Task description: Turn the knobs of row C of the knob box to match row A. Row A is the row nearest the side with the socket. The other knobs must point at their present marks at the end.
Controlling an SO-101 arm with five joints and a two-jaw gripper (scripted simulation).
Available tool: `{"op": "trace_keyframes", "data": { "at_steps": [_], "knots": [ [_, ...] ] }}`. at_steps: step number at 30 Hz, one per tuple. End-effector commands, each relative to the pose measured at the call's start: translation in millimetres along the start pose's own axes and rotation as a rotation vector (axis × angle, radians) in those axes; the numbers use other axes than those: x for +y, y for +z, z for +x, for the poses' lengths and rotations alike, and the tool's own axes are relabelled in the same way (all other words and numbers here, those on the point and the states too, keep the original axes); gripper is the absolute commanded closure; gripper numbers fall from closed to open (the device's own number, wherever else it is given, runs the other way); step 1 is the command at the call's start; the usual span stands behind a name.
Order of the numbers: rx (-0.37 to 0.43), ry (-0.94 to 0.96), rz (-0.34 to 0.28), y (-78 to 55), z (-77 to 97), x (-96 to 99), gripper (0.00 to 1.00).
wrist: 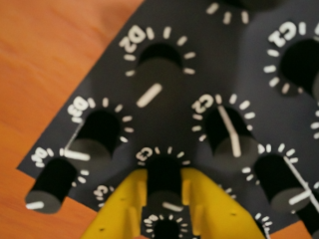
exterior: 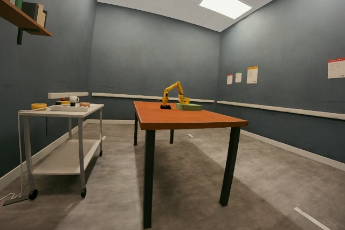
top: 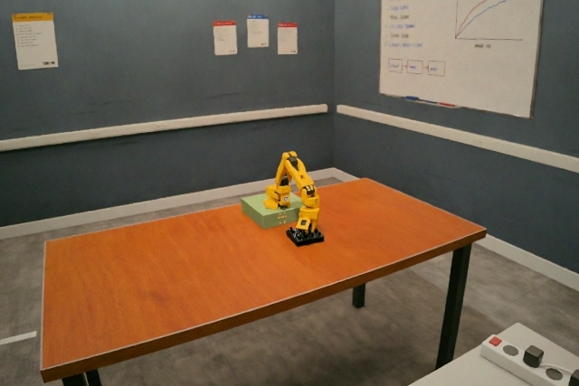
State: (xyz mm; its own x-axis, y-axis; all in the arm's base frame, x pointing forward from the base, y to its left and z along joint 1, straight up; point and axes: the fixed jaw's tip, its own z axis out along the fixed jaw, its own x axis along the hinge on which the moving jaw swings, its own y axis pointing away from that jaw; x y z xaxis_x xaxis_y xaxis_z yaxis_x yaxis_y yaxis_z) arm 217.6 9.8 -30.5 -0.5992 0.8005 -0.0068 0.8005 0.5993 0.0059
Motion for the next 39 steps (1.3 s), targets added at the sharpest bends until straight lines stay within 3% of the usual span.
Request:
{"op": "trace_keyframes", "data": {
  "at_steps": [1,19,39],
  "knots": [
    [0.007,-0.077,0.005,1.3,3.0,-1.7,0.99],
    [0.007,-0.287,0.004,1.3,4.2,-1.9,0.99],
    [0.007,-0.287,0.004,1.3,4.2,-1.9,0.99]
  ]
}}
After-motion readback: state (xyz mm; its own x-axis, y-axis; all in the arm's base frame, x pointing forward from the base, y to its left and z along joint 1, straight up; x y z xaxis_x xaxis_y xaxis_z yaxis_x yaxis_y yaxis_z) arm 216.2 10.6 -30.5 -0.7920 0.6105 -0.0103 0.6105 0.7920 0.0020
